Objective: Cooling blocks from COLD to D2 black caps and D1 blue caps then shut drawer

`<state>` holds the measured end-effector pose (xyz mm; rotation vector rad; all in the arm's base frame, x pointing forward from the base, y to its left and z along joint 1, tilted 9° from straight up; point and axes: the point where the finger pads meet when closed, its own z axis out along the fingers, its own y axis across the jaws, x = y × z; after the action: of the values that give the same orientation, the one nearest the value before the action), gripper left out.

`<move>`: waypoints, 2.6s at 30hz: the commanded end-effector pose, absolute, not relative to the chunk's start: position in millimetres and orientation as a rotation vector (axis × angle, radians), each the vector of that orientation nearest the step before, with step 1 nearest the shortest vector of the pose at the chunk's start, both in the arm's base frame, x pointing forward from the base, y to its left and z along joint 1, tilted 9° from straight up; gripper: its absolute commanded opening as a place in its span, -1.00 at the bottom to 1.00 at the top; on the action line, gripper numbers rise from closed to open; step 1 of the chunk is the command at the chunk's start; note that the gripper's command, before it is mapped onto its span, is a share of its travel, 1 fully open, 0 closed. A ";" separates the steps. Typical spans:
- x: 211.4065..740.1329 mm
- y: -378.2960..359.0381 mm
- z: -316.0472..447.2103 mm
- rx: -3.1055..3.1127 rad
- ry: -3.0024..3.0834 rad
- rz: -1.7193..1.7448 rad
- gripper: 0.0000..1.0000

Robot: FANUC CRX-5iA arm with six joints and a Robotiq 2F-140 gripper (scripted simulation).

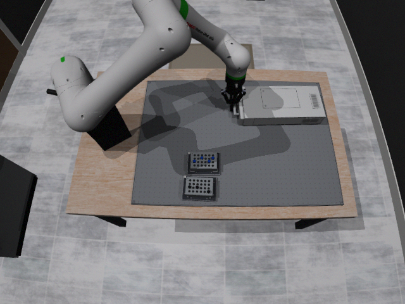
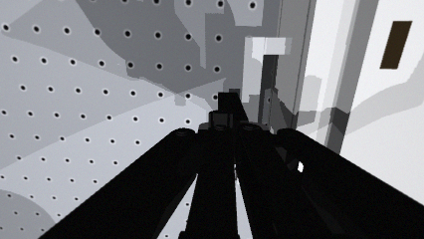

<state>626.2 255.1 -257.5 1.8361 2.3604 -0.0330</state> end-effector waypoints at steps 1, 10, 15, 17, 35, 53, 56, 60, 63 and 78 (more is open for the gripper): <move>627.1 255.8 -256.3 1.835 2.360 -0.030 -0.80; 627.1 255.8 -256.3 1.835 2.360 -0.030 -0.80; 627.1 255.8 -256.3 1.835 2.360 -0.030 -0.80; 627.1 255.8 -256.3 1.835 2.360 -0.030 -0.80; 613.0 252.1 -257.4 1.835 2.360 -0.030 -0.80; 593.6 247.1 -259.0 1.835 2.360 -0.030 -0.80; 589.8 246.1 -259.3 1.835 2.360 -0.030 -0.80; 584.6 244.8 -259.7 1.835 2.360 -0.030 -0.80; 584.3 244.7 -259.8 1.835 2.360 -0.030 -0.80; 583.4 245.6 -251.9 1.835 2.360 -0.030 -0.80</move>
<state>583.0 244.7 -255.2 1.8359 2.3604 -0.0329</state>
